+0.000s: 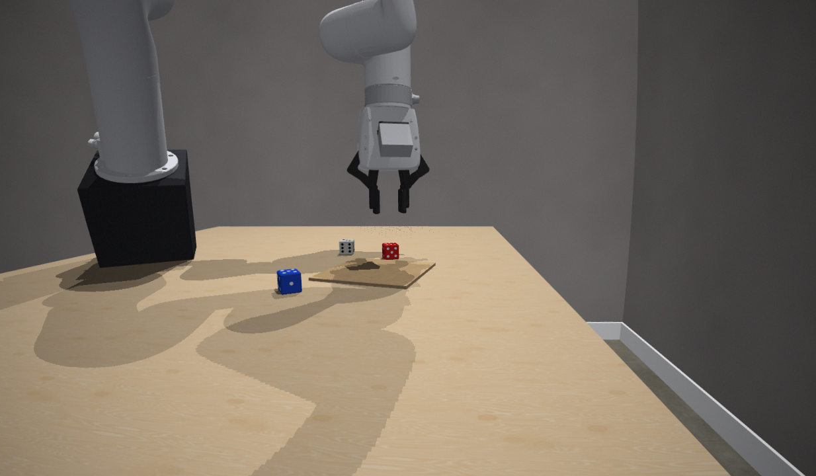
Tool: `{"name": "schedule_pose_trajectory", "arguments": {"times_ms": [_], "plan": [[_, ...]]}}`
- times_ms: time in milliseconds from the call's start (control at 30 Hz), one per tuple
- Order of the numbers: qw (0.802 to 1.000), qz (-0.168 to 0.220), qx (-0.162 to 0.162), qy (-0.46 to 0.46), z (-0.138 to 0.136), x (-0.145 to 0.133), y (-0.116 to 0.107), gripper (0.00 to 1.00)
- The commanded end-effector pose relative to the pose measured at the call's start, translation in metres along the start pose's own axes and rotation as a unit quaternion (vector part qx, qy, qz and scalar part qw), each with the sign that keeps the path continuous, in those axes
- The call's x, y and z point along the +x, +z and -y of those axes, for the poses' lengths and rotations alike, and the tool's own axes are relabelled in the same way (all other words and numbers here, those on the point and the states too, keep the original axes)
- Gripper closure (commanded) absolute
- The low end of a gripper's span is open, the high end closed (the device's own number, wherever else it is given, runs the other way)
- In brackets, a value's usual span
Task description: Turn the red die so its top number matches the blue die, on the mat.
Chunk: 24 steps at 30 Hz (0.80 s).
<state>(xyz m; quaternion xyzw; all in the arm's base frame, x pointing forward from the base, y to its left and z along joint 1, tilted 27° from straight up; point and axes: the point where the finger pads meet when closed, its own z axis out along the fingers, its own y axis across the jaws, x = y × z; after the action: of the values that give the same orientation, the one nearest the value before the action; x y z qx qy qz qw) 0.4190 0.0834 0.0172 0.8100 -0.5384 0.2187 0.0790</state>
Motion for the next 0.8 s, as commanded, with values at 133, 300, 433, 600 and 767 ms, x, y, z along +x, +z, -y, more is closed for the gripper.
{"name": "schedule_pose_trajectory", "arguments": {"times_ms": [133,300,433,600,767], "plan": [[1.000,0.000,0.002,0.000,0.001,0.000,0.006,0.58],[1.000,0.000,0.002,0.000,0.001,0.000,0.014,0.58],[1.000,0.000,0.002,0.000,0.001,0.000,0.020,0.58],[1.000,0.000,0.002,0.000,0.001,0.000,0.027,0.58],[1.000,0.000,0.002,0.000,0.001,0.000,0.033,0.58]]}}
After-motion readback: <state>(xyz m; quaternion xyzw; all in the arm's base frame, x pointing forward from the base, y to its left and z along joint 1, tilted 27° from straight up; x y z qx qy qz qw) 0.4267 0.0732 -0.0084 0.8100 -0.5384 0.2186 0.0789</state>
